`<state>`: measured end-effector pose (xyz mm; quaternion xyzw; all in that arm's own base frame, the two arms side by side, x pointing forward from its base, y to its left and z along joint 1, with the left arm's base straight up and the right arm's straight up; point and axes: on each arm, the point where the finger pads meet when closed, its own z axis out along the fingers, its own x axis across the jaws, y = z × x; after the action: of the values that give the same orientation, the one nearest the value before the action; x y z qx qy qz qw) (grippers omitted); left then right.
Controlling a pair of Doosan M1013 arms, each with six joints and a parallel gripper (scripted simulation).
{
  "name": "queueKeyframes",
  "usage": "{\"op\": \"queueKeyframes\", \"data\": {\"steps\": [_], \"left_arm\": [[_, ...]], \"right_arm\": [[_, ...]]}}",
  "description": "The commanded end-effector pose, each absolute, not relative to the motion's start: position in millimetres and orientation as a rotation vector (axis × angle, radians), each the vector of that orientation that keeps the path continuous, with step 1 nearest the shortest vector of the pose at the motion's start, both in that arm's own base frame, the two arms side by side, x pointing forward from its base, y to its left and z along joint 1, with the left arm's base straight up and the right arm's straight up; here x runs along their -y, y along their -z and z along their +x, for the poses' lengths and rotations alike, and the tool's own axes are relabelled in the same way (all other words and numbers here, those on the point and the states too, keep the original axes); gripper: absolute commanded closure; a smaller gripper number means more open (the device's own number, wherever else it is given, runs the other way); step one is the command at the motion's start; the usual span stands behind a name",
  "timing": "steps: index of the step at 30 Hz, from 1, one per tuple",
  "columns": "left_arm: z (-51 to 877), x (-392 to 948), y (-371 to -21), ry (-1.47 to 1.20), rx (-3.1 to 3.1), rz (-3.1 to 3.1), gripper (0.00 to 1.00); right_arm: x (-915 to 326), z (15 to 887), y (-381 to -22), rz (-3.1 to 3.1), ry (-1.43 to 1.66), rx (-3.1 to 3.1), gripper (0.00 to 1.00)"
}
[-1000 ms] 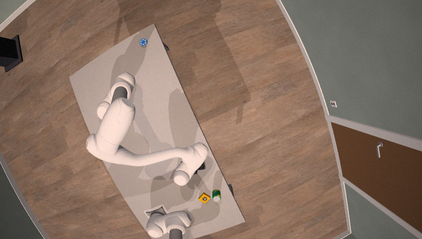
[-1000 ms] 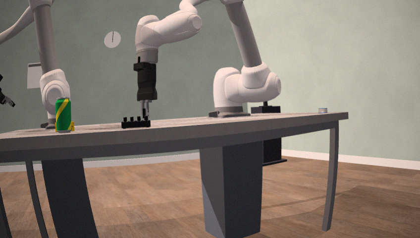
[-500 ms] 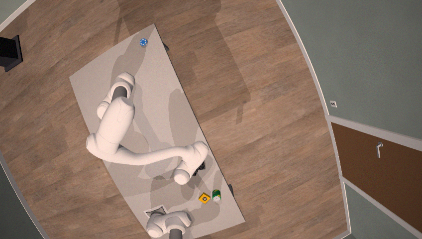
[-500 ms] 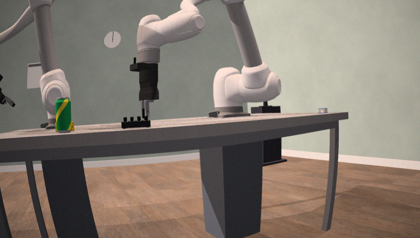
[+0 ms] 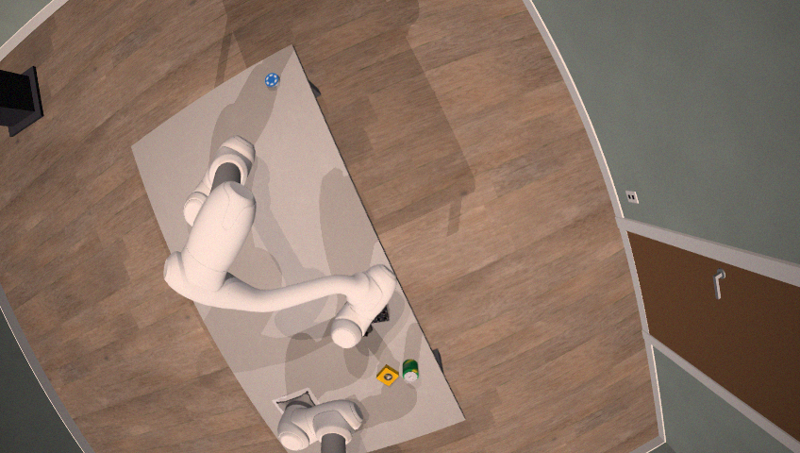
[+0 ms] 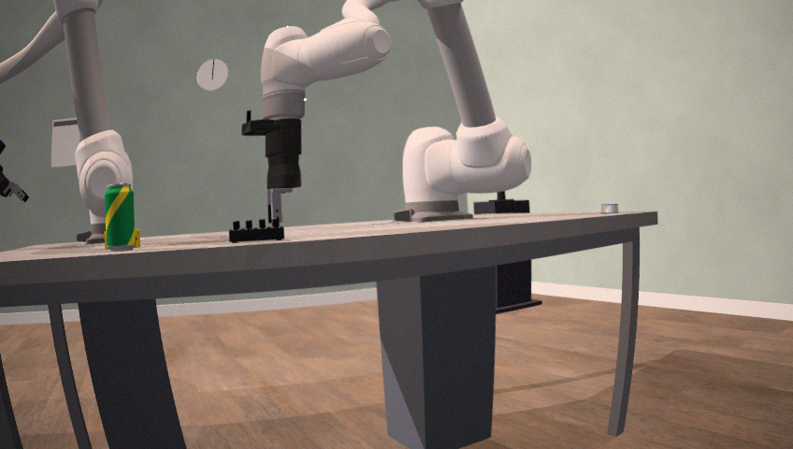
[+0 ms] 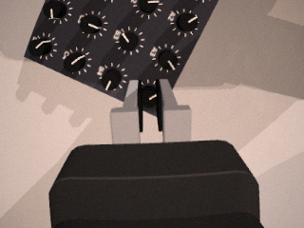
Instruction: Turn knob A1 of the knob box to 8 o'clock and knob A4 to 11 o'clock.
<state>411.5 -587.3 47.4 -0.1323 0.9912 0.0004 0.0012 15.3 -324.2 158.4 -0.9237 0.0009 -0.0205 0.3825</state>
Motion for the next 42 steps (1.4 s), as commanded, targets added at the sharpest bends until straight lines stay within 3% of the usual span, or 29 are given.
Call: {"op": "queueKeyframes", "data": {"steps": [1,42], "left_arm": [[411.9,587.7,-48.3,0.002,-3.128,-0.287,0.7],[411.9,587.7,-48.3,0.002,-3.122,0.336,0.7]], "right_arm": [[324.5,15.4,-158.8,-2.357,0.053,-0.002,0.0],[324.5,15.4,-158.8,-2.357,0.053,-0.002,0.0]]}}
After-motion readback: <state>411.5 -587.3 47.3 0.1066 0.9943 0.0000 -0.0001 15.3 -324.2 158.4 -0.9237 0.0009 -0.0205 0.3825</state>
